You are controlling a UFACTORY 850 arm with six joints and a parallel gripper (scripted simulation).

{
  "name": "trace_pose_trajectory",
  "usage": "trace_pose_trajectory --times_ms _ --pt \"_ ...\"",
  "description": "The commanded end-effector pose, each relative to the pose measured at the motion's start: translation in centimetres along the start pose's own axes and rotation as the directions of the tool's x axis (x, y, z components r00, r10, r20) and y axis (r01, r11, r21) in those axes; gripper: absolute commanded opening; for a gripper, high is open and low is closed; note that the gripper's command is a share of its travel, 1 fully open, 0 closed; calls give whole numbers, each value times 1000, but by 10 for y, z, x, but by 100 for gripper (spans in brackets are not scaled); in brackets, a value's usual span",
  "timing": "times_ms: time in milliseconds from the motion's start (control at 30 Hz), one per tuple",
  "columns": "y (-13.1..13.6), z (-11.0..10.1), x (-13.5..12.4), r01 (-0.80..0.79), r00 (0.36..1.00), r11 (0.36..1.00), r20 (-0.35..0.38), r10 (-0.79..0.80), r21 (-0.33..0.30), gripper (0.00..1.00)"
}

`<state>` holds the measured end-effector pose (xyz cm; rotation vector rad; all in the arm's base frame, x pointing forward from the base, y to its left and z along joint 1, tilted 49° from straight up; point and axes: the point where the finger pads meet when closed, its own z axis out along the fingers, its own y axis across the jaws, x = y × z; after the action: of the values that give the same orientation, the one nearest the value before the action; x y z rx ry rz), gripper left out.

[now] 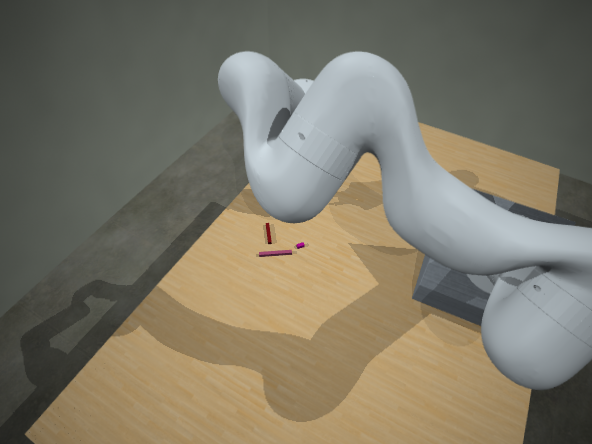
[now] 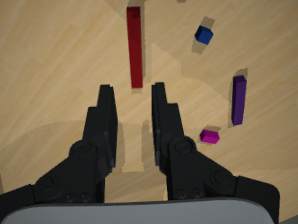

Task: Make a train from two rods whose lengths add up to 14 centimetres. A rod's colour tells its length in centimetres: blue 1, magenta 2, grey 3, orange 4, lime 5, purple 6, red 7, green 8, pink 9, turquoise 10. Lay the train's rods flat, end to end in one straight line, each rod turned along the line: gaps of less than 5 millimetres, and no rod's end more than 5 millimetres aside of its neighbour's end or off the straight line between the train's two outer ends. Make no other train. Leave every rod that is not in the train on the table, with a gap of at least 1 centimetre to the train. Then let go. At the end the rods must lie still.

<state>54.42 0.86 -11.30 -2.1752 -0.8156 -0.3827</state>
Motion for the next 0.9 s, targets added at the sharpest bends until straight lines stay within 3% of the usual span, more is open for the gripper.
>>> trace_pose_trajectory --times_ms 0,867 --pt "1 -1 1 1 1000 1000 -1 -1 -2 24" --pt "1 14 1 0 1000 1000 -1 0 -1 24"
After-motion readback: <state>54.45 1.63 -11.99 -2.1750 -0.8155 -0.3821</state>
